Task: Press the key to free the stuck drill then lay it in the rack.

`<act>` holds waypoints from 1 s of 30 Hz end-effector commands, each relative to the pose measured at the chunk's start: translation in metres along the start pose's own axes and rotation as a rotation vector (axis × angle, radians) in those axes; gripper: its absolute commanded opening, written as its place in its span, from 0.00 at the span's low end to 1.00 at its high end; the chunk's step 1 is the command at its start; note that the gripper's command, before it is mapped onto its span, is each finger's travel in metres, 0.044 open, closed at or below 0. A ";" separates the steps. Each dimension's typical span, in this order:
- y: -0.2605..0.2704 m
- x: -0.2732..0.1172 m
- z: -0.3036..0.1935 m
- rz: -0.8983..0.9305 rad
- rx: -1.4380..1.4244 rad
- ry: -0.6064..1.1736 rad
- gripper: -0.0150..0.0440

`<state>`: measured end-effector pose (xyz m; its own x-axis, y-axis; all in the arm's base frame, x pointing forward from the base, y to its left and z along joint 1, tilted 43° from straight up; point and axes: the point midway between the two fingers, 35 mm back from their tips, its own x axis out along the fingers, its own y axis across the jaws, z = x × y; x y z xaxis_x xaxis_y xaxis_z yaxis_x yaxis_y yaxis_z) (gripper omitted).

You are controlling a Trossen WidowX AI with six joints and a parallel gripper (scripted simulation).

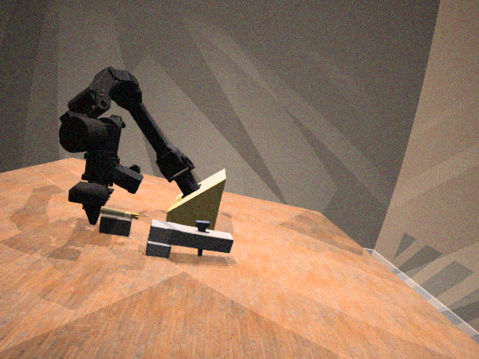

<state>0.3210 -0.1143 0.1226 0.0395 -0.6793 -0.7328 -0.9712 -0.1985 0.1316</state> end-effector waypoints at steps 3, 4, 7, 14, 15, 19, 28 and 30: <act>0.000 -0.004 0.000 -0.001 0.004 0.000 0.25; 0.000 -0.005 0.001 -0.001 0.004 0.000 0.25; 0.000 -0.006 0.001 -0.001 0.004 0.000 0.25; 0.000 -0.010 0.001 -0.001 0.004 0.000 0.25; 0.000 -0.011 0.001 -0.001 0.004 0.000 0.25; -0.001 -0.013 0.002 -0.001 0.004 -0.001 0.25; -0.001 -0.017 0.002 -0.001 0.004 -0.001 0.25; -0.001 -0.018 0.003 -0.001 0.004 -0.001 0.25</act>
<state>0.3203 -0.1017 0.1322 0.0391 -0.6772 -0.7347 -0.9711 -0.1989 0.1317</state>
